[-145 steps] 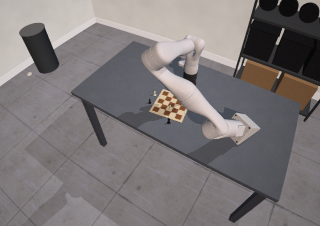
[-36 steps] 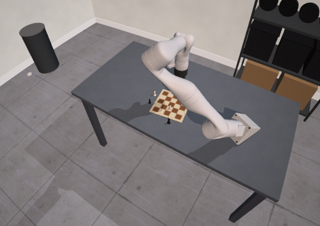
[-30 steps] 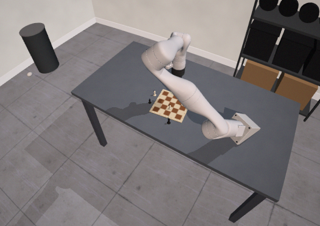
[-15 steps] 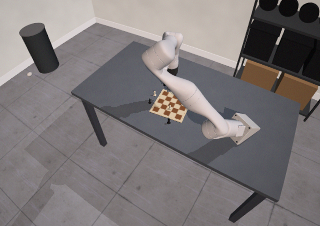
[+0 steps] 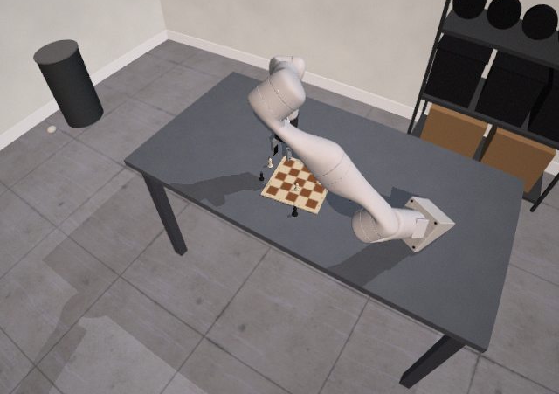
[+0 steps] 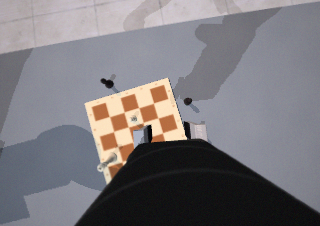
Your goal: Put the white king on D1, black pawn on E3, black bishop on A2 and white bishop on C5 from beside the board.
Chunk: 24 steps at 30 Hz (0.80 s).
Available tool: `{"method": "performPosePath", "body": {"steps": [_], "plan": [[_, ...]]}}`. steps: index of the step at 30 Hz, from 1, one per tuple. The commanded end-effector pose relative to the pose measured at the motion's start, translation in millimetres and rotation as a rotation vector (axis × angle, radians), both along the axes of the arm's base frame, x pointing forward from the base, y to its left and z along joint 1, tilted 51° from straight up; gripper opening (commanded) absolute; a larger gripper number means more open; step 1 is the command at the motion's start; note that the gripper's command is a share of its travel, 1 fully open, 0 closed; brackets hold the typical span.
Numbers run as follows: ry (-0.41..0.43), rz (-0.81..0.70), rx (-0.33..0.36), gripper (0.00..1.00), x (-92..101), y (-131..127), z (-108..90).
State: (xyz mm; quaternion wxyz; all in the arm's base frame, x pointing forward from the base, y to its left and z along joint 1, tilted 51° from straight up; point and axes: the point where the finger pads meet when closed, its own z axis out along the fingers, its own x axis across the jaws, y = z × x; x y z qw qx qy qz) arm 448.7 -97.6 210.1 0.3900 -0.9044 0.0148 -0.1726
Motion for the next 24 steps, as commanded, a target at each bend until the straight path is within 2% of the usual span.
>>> {"method": "performPosePath", "body": {"steps": [1,10,12,24], "plan": [[-0.099,0.081,-0.049,1.00,6.5,0,2.3],[-0.349,0.312,-0.160,1.00,20.3,11,12.6],[-0.349,0.312,-0.160,1.00,20.3,11,12.6],[-0.631,0.573,-0.281,1.00,36.3,25,23.5]]}}
